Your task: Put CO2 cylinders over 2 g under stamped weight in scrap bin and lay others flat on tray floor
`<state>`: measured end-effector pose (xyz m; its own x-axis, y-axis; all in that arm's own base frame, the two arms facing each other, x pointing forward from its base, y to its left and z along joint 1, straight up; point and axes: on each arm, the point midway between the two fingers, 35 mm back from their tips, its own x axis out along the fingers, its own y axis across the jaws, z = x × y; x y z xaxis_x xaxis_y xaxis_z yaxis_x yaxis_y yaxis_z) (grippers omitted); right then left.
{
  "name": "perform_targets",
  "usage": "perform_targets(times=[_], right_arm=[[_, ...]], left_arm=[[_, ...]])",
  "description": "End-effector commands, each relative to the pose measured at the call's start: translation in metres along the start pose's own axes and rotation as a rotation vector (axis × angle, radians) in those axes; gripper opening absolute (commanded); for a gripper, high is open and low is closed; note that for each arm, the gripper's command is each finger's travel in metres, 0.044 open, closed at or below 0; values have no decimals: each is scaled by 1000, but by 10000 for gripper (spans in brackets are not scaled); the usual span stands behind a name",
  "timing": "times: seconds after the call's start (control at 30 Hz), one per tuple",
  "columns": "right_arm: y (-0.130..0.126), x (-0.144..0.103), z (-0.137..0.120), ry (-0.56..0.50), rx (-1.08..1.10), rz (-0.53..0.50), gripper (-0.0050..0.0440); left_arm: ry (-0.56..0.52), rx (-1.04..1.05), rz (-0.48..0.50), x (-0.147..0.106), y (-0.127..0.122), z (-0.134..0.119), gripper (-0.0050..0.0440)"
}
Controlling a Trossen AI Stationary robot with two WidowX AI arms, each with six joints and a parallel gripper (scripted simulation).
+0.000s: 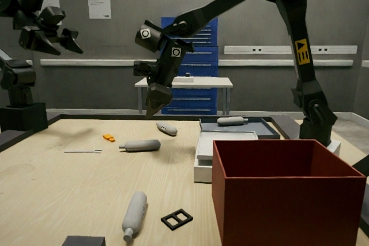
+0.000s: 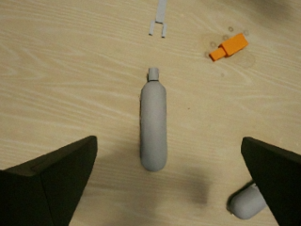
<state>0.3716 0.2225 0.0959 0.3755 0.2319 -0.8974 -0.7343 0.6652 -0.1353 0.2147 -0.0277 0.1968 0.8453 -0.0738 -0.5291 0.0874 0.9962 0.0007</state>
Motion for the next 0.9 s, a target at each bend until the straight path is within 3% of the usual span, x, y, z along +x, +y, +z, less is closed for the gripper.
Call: perform_targets(times=[0.0, 0.3, 0.7, 0.87], right_arm=[[-8, 5, 4, 17, 141, 2, 440], [-8, 24, -5, 74, 322, 6, 440], [-7, 25, -6, 77, 327, 6, 440], [-7, 28, -2, 94, 303, 11, 320]], left_arm=[[-10, -2, -1, -2, 0, 3, 440], [-10, -2, -1, -2, 0, 3, 440], [-10, -2, -1, -2, 0, 3, 440], [-10, -2, -1, -2, 0, 3, 440]])
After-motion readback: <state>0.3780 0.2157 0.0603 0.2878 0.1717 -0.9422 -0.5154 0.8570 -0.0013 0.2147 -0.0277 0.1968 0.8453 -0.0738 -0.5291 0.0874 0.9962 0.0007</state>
